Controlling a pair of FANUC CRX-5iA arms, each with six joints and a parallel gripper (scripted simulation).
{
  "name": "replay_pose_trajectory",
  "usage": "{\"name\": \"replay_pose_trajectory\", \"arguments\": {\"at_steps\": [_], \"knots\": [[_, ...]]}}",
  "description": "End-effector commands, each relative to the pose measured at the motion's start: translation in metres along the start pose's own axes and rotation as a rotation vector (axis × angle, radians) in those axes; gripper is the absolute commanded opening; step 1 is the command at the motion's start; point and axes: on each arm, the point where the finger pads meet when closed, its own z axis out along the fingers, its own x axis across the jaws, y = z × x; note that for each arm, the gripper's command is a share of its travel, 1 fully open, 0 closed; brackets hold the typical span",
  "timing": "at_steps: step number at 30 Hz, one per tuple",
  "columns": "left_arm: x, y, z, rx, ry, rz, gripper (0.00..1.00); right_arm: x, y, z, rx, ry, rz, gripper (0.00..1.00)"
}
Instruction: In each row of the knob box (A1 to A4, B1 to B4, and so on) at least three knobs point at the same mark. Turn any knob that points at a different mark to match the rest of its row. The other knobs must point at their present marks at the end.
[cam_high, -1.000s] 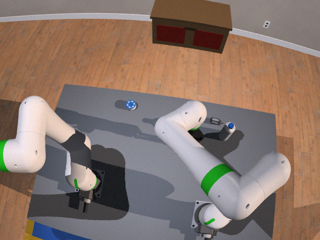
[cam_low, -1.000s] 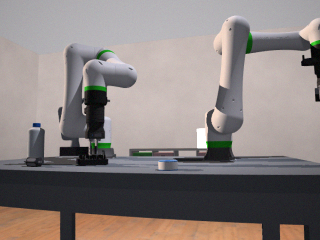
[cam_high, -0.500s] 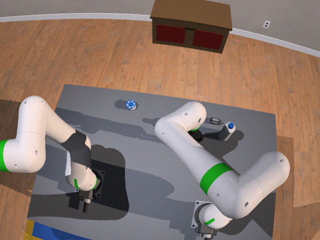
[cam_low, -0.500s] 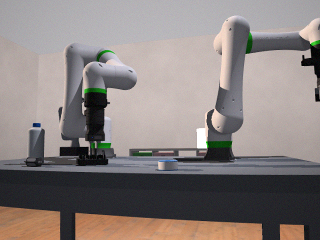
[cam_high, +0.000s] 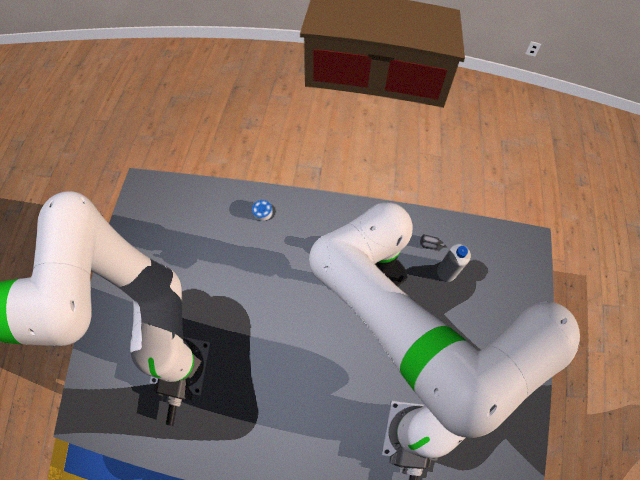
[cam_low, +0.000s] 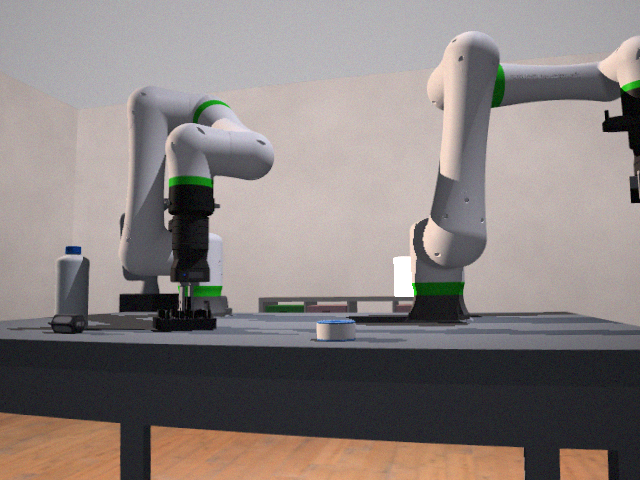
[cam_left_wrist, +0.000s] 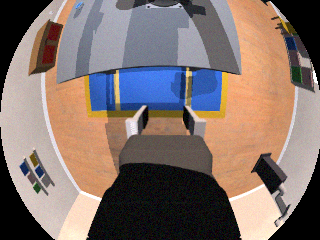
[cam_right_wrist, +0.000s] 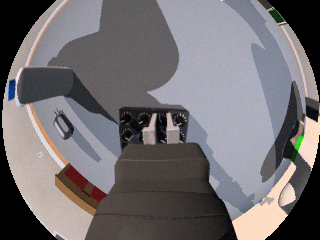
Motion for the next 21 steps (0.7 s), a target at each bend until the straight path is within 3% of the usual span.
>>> {"name": "replay_pose_trajectory", "arguments": {"at_steps": [1,21], "knots": [[-0.0001,0.0002,-0.0008,-0.002,0.000,0.000,1.00,-0.0002,0.0005,-0.0006,-0.001,-0.001,0.000,0.30],[-0.0001,0.0002,-0.0008,-0.002,0.000,0.000,1.00,-0.0002,0.0005,-0.0006,-0.001,-0.001,-0.028,0.30]]}}
